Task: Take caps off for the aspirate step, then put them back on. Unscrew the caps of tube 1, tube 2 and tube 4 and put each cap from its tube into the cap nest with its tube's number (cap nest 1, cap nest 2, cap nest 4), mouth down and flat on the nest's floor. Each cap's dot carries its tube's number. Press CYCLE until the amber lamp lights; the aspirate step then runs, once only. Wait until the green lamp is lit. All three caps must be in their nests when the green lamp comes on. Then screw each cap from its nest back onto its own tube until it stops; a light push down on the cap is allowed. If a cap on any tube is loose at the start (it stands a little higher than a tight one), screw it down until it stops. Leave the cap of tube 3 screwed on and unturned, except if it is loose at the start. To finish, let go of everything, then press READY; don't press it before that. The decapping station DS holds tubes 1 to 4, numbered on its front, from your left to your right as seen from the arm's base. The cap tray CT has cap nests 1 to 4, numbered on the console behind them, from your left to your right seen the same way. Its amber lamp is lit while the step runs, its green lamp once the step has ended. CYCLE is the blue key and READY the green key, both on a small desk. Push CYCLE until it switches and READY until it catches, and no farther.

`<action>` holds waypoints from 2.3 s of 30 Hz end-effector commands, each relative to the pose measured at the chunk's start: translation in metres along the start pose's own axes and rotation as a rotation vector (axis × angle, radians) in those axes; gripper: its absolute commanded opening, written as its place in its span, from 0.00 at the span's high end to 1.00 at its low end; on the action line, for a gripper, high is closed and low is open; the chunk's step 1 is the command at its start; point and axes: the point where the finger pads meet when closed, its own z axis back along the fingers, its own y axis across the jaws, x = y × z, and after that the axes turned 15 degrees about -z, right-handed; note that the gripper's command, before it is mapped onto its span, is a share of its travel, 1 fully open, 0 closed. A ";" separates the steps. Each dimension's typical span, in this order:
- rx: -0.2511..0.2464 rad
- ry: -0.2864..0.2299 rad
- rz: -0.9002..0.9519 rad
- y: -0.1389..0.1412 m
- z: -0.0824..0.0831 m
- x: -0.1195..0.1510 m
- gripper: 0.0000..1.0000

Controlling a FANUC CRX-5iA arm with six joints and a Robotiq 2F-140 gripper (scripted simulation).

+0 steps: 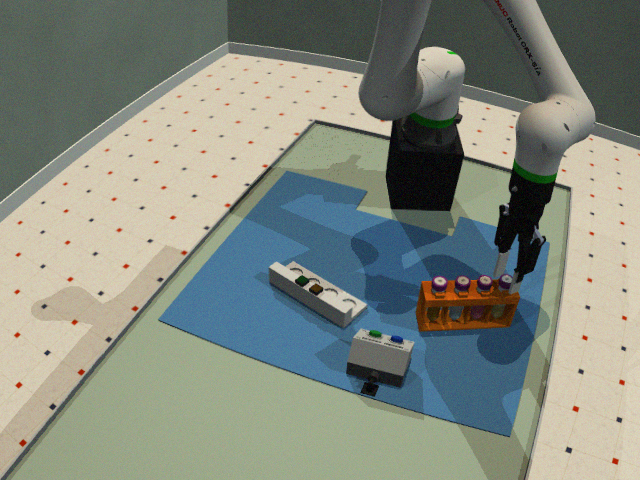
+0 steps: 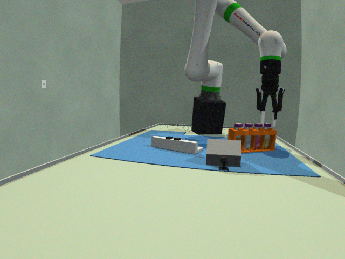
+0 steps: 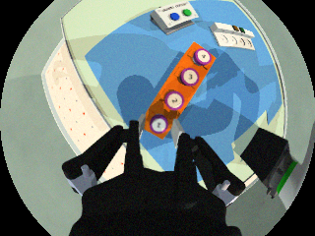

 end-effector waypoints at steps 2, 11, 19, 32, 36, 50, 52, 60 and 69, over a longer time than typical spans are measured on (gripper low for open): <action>-0.005 0.008 -0.298 0.000 0.000 0.000 0.65; -0.007 0.006 -0.715 0.000 0.000 0.000 0.65; -0.008 0.006 -0.929 0.000 0.000 0.000 0.65; -0.008 0.006 -0.929 0.000 0.000 0.000 1.00; -0.008 0.006 -0.929 0.000 0.000 0.000 1.00; -0.006 0.007 -0.429 0.000 0.000 0.000 1.00; -0.005 0.007 -0.329 0.000 0.000 0.000 1.00; -0.004 0.008 -0.029 0.000 0.001 0.000 1.00; -0.004 0.008 0.119 0.000 0.001 0.000 1.00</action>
